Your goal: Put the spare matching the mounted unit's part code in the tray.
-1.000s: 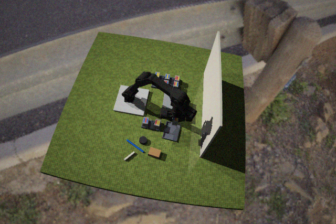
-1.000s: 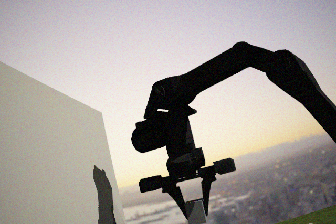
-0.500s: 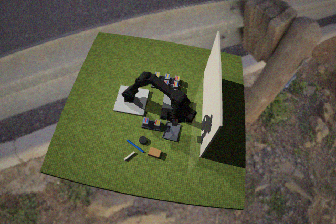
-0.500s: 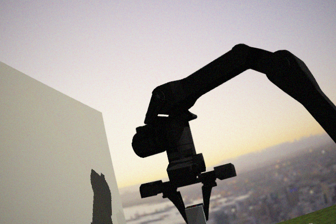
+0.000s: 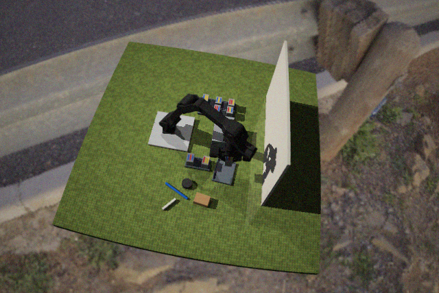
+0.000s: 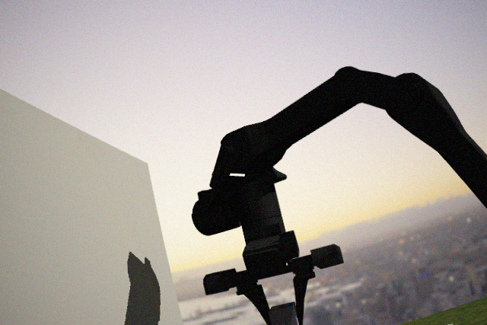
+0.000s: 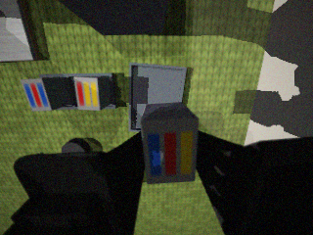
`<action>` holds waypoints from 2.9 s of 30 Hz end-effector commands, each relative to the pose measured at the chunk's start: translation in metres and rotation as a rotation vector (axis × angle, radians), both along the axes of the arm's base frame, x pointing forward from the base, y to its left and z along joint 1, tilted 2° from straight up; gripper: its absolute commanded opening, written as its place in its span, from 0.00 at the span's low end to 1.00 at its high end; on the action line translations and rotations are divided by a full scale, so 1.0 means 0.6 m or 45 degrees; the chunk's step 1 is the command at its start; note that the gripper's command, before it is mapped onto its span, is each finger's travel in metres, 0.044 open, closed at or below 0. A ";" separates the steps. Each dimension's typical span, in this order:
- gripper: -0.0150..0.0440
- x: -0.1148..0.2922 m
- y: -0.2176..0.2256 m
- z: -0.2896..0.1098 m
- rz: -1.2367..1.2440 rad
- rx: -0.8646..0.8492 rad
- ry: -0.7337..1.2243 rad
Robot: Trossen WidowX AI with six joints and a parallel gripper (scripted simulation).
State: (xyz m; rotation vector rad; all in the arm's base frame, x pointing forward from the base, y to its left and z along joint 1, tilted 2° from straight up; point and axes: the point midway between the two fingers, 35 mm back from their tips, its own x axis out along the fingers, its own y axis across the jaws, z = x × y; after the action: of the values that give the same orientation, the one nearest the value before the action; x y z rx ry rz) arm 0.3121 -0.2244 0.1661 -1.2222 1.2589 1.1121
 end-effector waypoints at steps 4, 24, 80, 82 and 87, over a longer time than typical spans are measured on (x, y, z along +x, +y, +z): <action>0.25 0.000 -0.001 -0.010 0.004 0.000 0.005; 0.25 0.002 -0.004 -0.033 0.004 0.001 0.006; 0.25 0.003 -0.007 -0.097 0.004 0.003 0.009; 0.25 0.003 -0.007 -0.099 0.004 0.003 0.009; 0.25 0.002 -0.007 -0.105 0.004 0.003 0.009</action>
State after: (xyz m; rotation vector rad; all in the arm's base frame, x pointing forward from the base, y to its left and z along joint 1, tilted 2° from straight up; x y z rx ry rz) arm 0.3142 -0.2287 0.1067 -1.2185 1.2604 1.1156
